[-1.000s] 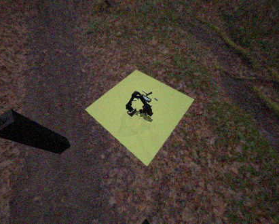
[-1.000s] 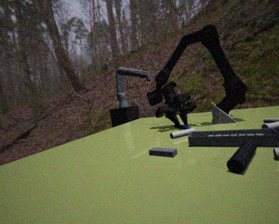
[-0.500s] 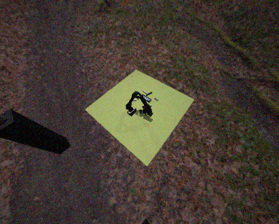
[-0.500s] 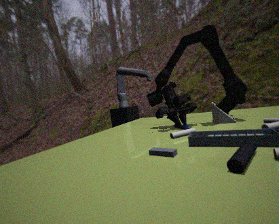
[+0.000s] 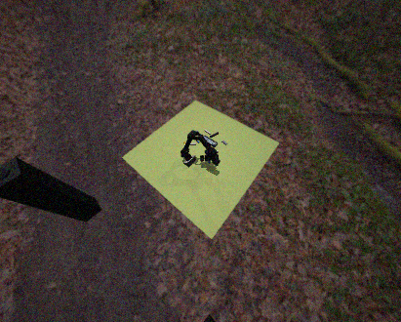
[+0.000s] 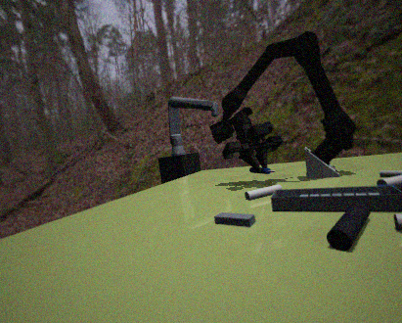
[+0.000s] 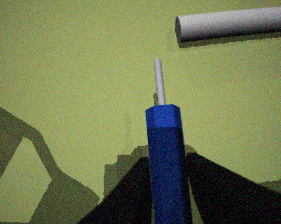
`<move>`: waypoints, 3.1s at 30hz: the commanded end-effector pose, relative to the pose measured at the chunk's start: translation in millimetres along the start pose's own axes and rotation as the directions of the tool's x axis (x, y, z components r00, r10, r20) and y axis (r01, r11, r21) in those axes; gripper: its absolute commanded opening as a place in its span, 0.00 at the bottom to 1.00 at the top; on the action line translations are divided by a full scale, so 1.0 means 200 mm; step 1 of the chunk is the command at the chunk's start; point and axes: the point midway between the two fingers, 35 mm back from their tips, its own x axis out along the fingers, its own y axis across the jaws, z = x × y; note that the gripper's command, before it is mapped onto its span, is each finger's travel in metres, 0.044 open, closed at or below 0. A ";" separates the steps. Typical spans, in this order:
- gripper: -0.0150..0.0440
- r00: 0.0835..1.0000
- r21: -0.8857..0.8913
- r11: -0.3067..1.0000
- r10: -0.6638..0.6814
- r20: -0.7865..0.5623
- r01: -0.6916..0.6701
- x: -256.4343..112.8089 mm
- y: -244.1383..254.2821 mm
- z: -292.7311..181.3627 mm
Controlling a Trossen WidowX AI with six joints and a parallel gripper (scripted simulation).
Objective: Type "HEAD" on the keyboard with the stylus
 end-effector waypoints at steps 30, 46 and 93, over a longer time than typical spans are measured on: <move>0.25 0.792 -0.166 0.964 0.068 -0.606 -0.210 0.00 -0.18 0.31; 0.25 0.562 -0.273 0.927 -0.086 -0.822 -0.258 0.10 -0.26 0.59; 0.25 0.161 -0.640 0.679 -0.630 -0.760 -0.360 0.58 -0.11 1.33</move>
